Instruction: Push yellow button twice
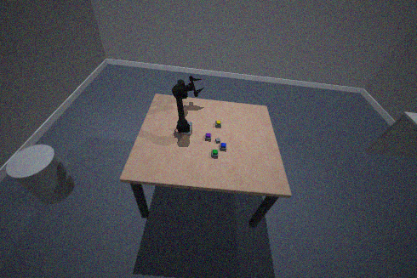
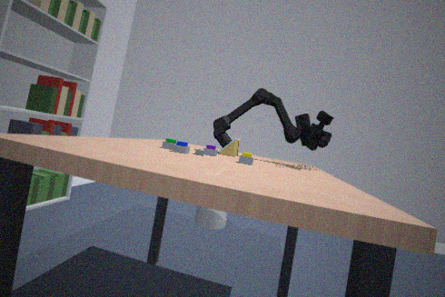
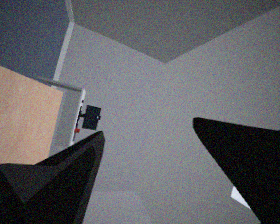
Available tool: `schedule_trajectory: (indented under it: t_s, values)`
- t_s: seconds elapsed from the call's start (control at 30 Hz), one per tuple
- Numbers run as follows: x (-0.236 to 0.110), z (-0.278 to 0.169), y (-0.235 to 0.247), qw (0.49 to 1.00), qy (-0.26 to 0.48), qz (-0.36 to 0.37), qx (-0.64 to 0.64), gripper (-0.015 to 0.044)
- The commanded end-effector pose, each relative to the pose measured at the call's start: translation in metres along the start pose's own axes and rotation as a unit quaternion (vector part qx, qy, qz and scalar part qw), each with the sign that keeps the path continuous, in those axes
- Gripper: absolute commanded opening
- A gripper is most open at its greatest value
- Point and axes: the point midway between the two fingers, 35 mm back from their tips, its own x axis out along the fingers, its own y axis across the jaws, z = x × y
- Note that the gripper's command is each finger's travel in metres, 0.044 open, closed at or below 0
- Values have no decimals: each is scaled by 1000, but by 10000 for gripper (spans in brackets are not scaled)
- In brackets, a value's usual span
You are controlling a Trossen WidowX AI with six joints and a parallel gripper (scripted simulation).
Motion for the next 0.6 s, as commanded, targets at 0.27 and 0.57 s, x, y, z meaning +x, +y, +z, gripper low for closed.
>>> schedule_trajectory:
  t_s: [0.27,0.57]
  values:
    - [81,-9,11,973,-54,120,190,400]
    - [138,-53,72,847,-27,339,409,400]
